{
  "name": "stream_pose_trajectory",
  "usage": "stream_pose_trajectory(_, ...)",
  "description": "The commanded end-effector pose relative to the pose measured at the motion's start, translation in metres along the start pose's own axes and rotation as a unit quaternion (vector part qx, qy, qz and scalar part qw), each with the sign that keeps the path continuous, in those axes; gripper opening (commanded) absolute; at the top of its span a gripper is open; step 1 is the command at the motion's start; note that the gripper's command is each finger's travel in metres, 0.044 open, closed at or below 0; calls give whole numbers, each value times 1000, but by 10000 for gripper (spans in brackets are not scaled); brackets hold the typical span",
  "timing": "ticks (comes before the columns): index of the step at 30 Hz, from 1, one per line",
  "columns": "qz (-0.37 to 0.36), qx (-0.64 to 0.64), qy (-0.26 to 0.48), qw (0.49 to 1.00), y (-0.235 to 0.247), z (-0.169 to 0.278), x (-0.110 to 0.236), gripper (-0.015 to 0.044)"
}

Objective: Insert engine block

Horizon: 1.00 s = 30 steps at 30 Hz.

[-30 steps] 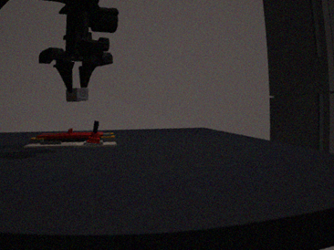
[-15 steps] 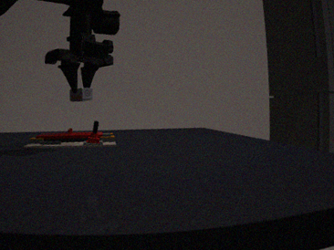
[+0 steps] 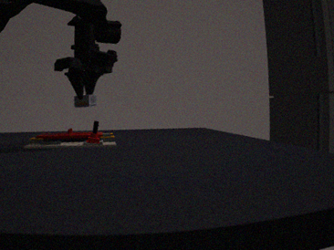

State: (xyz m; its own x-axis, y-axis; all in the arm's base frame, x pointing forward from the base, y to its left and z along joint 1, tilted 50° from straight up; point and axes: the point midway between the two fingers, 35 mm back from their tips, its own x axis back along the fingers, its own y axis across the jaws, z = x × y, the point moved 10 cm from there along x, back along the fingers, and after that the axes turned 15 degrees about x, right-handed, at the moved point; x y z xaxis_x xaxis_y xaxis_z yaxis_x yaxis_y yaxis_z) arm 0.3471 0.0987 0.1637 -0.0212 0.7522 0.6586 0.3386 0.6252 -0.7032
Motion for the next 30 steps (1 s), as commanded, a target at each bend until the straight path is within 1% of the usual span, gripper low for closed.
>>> stream_pose_trajectory(1,1,33,5,999,14,5,-7,0)
stream_pose_trajectory(15,0,122,11,992,53,20,-24,0)
stream_pose_trajectory(30,0,231,11,973,93,41,-44,0)
